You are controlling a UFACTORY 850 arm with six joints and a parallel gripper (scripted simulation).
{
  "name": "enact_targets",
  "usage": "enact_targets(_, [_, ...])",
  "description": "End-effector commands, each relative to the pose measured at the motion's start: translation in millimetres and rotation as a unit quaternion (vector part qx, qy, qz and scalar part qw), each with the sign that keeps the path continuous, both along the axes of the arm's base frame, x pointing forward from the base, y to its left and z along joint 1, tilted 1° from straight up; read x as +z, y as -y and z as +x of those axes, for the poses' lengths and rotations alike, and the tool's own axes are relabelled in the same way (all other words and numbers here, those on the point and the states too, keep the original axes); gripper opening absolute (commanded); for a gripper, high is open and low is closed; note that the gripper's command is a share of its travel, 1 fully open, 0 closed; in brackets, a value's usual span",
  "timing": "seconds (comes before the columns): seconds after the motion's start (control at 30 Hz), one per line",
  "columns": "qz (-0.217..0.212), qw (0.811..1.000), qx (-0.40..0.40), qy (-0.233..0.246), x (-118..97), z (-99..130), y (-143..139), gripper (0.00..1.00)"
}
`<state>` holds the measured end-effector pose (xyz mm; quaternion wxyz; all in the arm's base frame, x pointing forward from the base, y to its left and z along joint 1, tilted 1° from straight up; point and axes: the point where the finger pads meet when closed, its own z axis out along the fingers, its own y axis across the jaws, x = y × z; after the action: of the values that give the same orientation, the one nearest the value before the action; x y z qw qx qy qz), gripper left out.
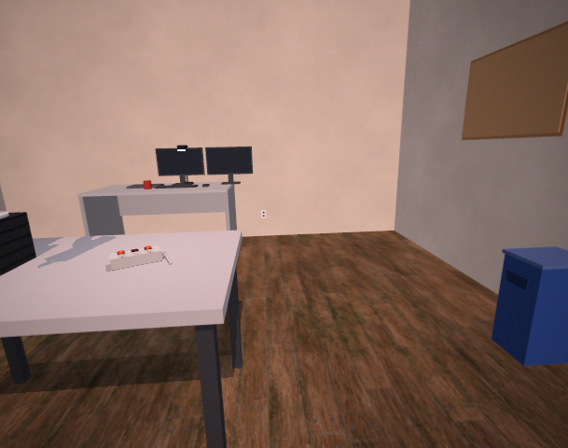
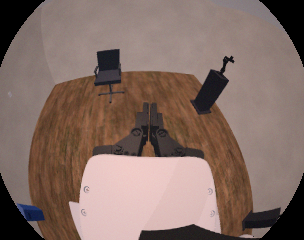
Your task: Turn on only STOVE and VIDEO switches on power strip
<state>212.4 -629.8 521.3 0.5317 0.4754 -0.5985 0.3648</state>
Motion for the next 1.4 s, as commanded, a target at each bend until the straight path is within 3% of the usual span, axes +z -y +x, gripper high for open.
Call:
enact_targets(0.0, [-0.001, 1.000, 0.000, 0.001, 1, 0, 0, 0.00])
enact_targets(0.27, [0.001, 1.000, 0.004, 0.002, -2, 5, -1, 0.00])
enact_targets(0.33, [0.016, 0.999, 0.027, 0.010, -21, 31, -6, 0.00])
enact_targets(0.37, [0.030, 0.998, 0.048, 0.017, -39, 55, -12, 0.00])
enact_targets(0.47, [0.030, 0.998, 0.048, 0.017, -39, 55, -12, 0.00])
enact_targets(0.5, [0.049, 0.996, 0.075, 0.026, -64, 88, -23, 0.00])
enact_targets(0.53, [0.049, 0.996, 0.075, 0.026, -64, 88, -23, 0.00])
enact_targets(0.57, [0.075, 0.991, 0.108, 0.036, -85, 114, -36, 0.00])
enact_targets(0.67, [0.075, 0.991, 0.108, 0.036, -95, 126, -40, 0.00])
enact_targets(0.7, [0.107, 0.982, 0.145, 0.047, -123, 159, -60, 0.00])
enact_targets(0.73, [0.107, 0.982, 0.145, 0.047, -130, 168, -65, 0.00])
enact_targets(0.8, [0.107, 0.982, 0.145, 0.047, -132, 170, -66, 0.00])
enact_targets(0.83, [0.145, 0.971, 0.183, 0.057, -159, 198, -89, 0.00])
enact_targets(0.93, [0.145, 0.971, 0.183, 0.057, -174, 214, -100, 0.00])
enact_targets(0.97, [0.188, 0.955, 0.220, 0.064, -195, 234, -123, 0.00])
enact_targets(1.03, [0.188, 0.955, 0.220, 0.064, -195, 234, -123, 0.00])
enact_targets(1.07, [0.188, 0.955, 0.220, 0.064, -218, 256, -143, 0.00])
enact_targets(1.13, [0.188, 0.955, 0.220, 0.064, -219, 257, -143, 0.00])
enact_targets(1.17, [0.235, 0.935, 0.255, 0.069, -242, 274, -172, 0.00])
enact_targets(1.27, [0.235, 0.935, 0.255, 0.069, -264, 293, -193, 0.00])
enact_targets(1.33, [0.235, 0.935, 0.255, 0.069, -266, 295, -196, 0.00])
enact_targets(1.37, [0.284, 0.913, 0.284, 0.069, -293, 311, -232, 0.00])
